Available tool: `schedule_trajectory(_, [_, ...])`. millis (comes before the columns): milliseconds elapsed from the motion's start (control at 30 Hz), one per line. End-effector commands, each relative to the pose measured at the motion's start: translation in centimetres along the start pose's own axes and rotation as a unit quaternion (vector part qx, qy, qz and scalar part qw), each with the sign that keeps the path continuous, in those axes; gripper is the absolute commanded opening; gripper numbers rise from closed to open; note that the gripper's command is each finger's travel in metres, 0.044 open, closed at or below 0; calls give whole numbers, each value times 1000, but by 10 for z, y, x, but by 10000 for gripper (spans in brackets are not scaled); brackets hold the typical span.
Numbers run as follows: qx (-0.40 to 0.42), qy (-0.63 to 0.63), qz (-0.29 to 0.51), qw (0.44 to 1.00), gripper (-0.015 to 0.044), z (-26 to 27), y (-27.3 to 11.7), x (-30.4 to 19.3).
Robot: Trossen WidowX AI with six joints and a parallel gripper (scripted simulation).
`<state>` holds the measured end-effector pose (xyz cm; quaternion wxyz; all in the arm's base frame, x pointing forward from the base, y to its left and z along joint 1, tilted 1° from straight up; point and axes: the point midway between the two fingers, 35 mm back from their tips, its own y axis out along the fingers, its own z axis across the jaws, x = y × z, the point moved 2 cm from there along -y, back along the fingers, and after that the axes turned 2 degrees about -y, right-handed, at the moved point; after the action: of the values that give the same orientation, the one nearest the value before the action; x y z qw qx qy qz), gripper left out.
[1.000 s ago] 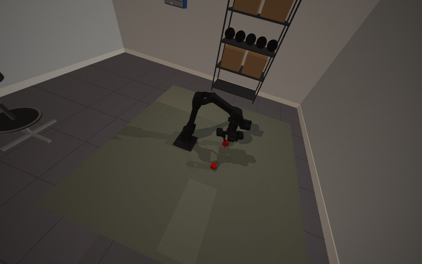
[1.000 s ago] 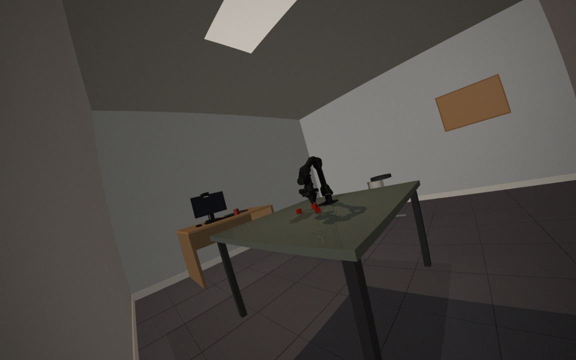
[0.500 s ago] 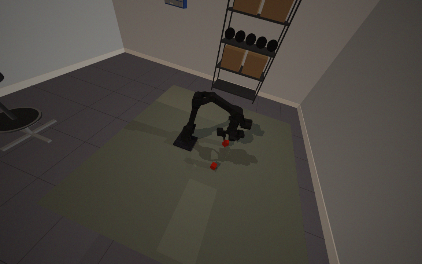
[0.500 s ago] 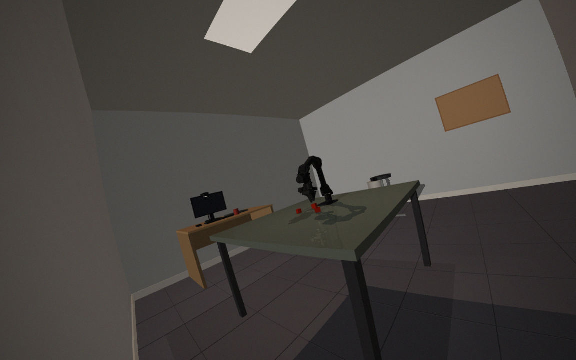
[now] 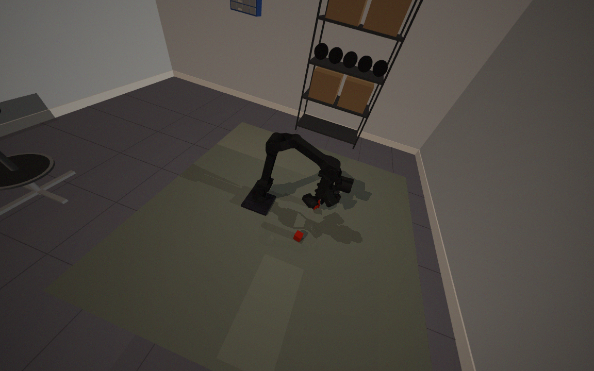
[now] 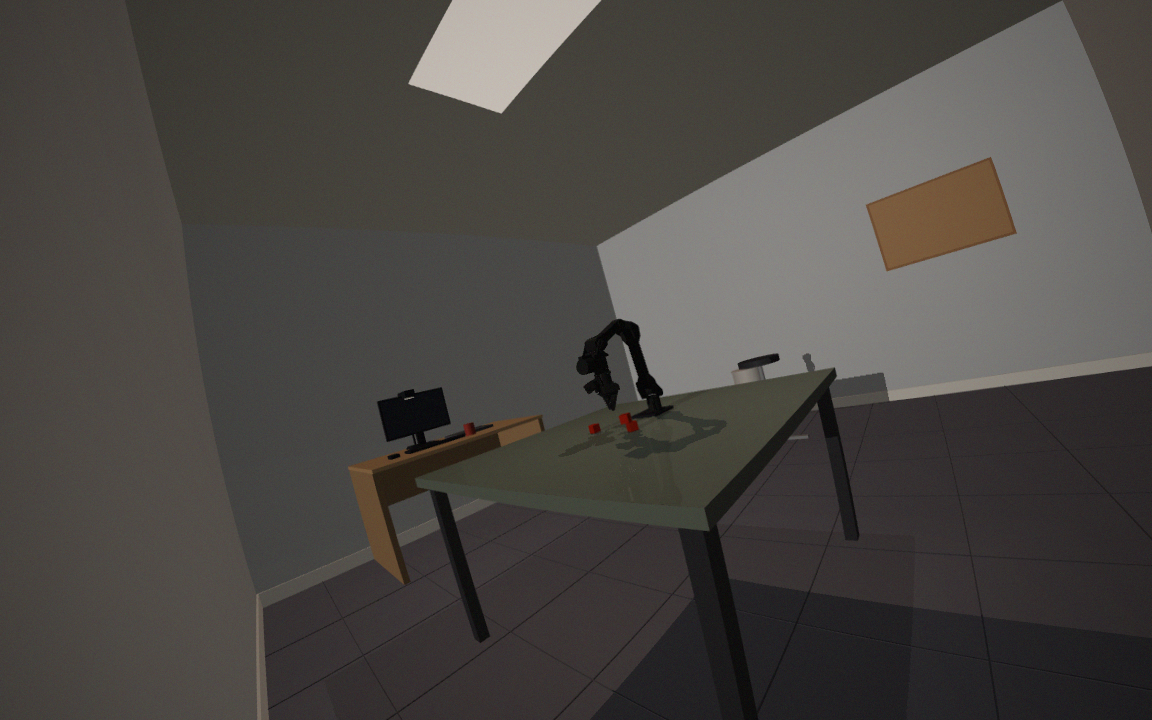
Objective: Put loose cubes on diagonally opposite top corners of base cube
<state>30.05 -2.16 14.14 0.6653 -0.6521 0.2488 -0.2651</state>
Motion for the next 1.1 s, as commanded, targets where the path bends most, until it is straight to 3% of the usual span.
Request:
schedule_trajectory(0, [1, -108, -3, 994, 265, -14, -6, 11])
schedule_trajectory(533, [-3, -440, -5, 898, 265, -62, -18, 37])
schedule_trajectory(1067, [-8, -720, -2, 694, 265, -114, -30, 54])
